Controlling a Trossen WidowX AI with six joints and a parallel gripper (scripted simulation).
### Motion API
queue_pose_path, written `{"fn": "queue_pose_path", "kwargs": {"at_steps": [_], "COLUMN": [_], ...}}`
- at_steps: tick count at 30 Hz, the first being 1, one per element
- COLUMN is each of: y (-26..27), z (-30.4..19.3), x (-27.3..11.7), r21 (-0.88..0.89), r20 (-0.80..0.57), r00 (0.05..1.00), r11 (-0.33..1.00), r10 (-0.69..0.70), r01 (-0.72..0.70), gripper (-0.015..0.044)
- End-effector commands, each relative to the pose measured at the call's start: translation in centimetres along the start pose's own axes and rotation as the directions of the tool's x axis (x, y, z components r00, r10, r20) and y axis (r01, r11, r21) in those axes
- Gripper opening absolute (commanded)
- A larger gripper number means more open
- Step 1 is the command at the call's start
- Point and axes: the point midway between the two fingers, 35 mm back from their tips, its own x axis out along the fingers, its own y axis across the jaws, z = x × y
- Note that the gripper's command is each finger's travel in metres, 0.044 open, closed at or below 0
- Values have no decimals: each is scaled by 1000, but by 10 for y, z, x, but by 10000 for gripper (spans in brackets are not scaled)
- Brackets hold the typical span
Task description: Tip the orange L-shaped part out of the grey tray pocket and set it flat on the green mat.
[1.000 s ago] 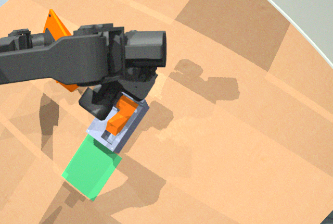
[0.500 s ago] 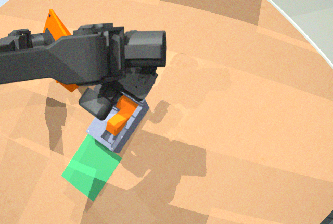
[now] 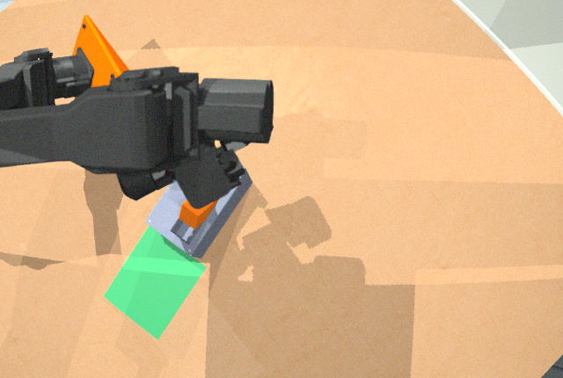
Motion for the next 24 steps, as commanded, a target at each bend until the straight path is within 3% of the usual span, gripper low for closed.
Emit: {"fn": "queue_pose_path", "kwargs": {"at_steps": [1, 5, 7, 16, 24], "y": [-20, -38, -44, -45, -45], "z": [15, 27, 30, 31, 30], "x": [-2, -1, -1, 0, 30], "r21": [438, 773, 852, 861, 861], "r20": [0, -5, -6, -6, -6], "r00": [1000, 1000, 1000, 1000, 1000], "r11": [899, 635, 523, 508, 508], "r10": [-1, -7, -9, -10, -11], "r01": [1, 8, 10, 10, 10], "gripper": [280, 280, 280, 280, 280]}}
